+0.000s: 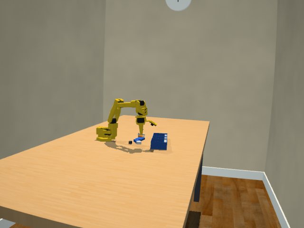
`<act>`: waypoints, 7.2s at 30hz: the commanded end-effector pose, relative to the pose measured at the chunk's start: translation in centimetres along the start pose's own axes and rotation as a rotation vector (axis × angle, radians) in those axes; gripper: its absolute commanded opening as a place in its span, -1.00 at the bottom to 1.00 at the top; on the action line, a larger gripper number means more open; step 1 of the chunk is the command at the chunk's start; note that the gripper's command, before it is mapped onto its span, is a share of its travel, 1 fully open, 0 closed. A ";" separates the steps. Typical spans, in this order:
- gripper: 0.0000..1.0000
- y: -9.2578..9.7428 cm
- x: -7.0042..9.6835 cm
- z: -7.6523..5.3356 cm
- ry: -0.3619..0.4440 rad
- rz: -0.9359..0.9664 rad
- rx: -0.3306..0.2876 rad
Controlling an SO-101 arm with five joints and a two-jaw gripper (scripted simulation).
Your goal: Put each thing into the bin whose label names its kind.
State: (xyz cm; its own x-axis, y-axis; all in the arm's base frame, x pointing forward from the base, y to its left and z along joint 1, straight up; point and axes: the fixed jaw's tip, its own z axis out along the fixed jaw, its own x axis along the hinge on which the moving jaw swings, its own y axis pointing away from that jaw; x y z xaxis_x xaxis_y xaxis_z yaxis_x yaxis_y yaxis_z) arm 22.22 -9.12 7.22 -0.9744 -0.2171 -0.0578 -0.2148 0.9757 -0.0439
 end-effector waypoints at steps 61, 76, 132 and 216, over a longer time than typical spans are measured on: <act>-1.00 2.8 -9.0 -0.6 -0.268 0.378 0.035; -1.00 2.8 -9.0 -0.6 -0.269 0.378 0.035; -1.00 3.1 -9.8 -0.9 -0.310 0.378 0.036; -1.00 3.7 -8.6 2.6 -0.161 0.378 0.009</act>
State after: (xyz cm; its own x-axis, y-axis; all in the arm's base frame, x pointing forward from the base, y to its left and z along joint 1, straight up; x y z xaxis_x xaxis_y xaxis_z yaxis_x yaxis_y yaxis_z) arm 29.51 -3.99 3.74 -0.9708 0.1557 -0.1826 0.1586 0.9873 -0.0013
